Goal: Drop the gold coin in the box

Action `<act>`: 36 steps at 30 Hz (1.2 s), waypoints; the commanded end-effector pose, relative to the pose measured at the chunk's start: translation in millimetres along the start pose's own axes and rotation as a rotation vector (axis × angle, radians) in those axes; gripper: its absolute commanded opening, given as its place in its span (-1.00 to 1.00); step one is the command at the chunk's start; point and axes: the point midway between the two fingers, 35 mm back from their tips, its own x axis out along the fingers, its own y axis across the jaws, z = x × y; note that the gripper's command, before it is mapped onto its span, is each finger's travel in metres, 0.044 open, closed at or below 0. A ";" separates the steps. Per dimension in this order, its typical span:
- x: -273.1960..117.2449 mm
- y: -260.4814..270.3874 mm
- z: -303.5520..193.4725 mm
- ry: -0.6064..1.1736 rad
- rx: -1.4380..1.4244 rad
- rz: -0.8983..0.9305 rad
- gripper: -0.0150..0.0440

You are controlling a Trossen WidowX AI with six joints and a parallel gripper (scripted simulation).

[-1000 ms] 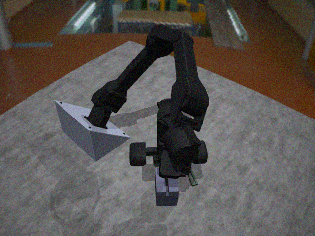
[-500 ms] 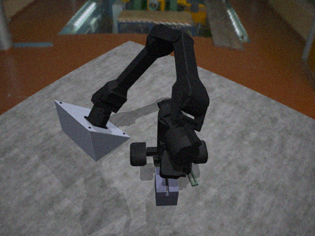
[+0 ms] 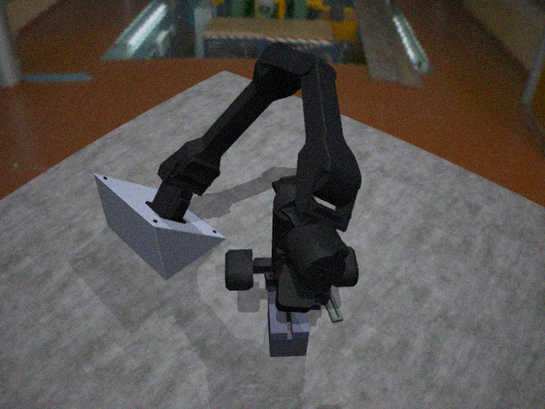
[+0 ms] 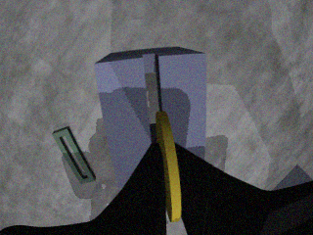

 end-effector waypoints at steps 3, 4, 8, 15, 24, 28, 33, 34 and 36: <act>3.7 0.9 0.0 0.001 0.004 0.005 -0.49; 4.2 0.9 0.1 0.001 0.004 0.005 -0.49; 6.2 0.8 0.3 0.001 0.004 0.005 -0.49; 9.7 0.7 0.2 0.001 0.004 0.005 -0.49; 9.3 0.4 0.4 -0.001 -0.002 0.001 -0.05; 9.3 0.4 0.4 -0.001 -0.002 0.001 0.05; 9.3 0.4 0.4 -0.001 -0.002 0.001 0.05; 9.3 0.4 0.4 -0.001 -0.002 0.001 0.05; 6.4 0.3 0.4 -0.001 -0.002 0.000 0.23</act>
